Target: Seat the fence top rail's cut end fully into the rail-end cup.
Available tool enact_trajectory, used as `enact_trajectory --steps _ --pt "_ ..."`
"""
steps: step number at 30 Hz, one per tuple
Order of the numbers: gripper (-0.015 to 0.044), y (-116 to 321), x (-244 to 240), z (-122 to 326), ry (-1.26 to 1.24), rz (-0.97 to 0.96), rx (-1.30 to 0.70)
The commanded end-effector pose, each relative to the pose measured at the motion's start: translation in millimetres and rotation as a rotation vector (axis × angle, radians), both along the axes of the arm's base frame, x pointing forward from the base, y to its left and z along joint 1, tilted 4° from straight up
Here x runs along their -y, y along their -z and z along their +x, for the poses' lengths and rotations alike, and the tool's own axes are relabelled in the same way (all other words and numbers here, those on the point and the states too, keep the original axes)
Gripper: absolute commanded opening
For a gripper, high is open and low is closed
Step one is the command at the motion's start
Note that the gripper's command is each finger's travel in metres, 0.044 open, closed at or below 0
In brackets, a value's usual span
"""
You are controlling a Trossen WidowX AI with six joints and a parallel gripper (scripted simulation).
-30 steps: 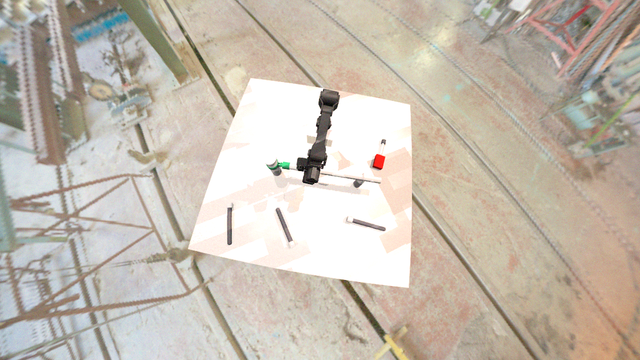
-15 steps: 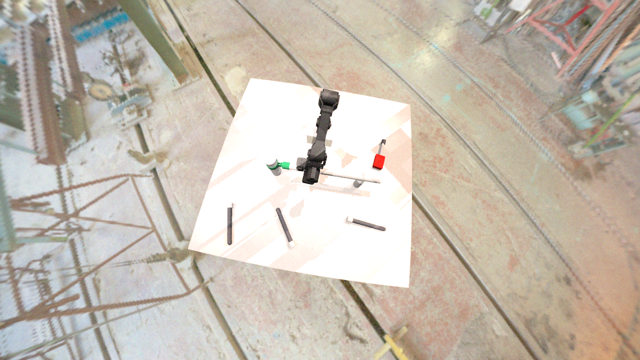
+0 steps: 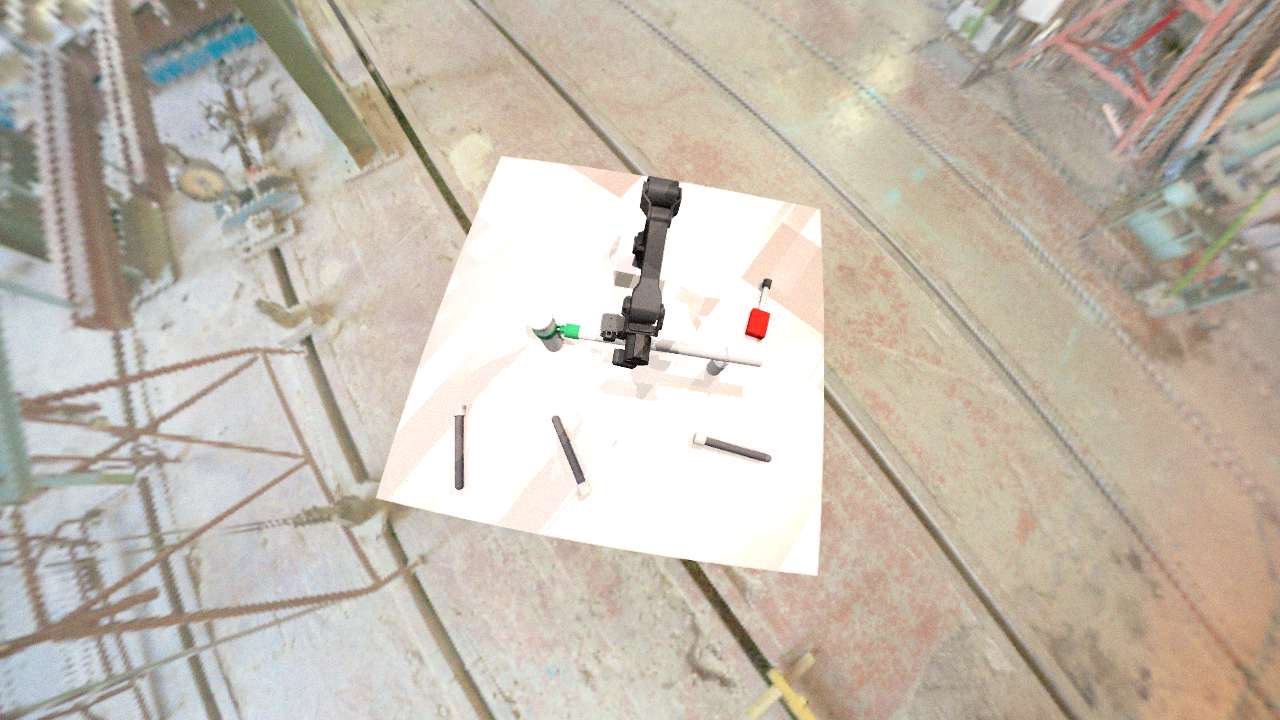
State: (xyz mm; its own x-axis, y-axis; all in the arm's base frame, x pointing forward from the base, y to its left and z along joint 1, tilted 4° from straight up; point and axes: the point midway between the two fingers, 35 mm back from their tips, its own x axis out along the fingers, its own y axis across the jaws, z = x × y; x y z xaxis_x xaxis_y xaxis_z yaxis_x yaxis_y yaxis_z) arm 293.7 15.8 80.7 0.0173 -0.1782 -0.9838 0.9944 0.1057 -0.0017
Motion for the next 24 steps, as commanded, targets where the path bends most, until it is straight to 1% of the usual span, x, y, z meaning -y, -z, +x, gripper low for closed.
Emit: enact_trajectory --steps 1,6,13,24 --pt "0.044 -19 -15 -2 0.0 0.004 0.01" --pt "0.044 -20 -15 -1 -0.007 0.002 0.015" --pt "0.044 -68 -23 -7 -0.007 0.003 0.015" --pt "0.044 -68 -23 -7 -0.007 0.003 0.015"
